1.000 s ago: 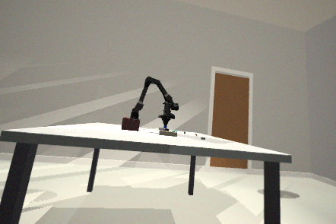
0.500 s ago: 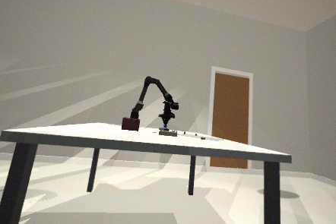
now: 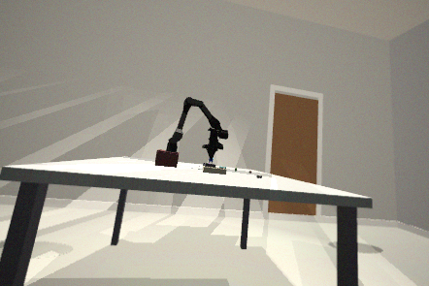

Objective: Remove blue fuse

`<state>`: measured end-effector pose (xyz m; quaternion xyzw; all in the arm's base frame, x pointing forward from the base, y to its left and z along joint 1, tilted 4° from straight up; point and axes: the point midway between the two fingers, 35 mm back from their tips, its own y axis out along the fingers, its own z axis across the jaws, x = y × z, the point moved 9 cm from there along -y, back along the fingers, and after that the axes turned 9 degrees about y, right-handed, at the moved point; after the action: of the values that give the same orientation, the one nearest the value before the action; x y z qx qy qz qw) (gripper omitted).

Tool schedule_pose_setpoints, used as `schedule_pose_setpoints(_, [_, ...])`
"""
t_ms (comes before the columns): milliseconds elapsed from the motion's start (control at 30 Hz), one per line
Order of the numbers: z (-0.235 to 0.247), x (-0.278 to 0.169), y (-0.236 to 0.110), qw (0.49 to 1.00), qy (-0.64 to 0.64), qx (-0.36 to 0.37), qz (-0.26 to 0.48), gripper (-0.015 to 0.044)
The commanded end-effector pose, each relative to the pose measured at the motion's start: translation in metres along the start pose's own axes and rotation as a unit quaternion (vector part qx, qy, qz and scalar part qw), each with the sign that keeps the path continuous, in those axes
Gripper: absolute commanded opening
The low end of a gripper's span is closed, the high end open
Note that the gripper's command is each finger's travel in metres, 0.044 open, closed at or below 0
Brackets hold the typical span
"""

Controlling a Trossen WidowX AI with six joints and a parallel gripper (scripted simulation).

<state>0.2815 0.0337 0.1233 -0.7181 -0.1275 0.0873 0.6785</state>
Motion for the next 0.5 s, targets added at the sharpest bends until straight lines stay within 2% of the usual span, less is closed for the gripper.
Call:
schedule_pose_setpoints(0, [0.000,0.001,-0.008,1.000,0.002,0.001,-0.005,0.0000])
schedule_pose_setpoints(467, [-0.007,0.000,-0.020,1.000,0.002,0.001,-0.005,0.0000])
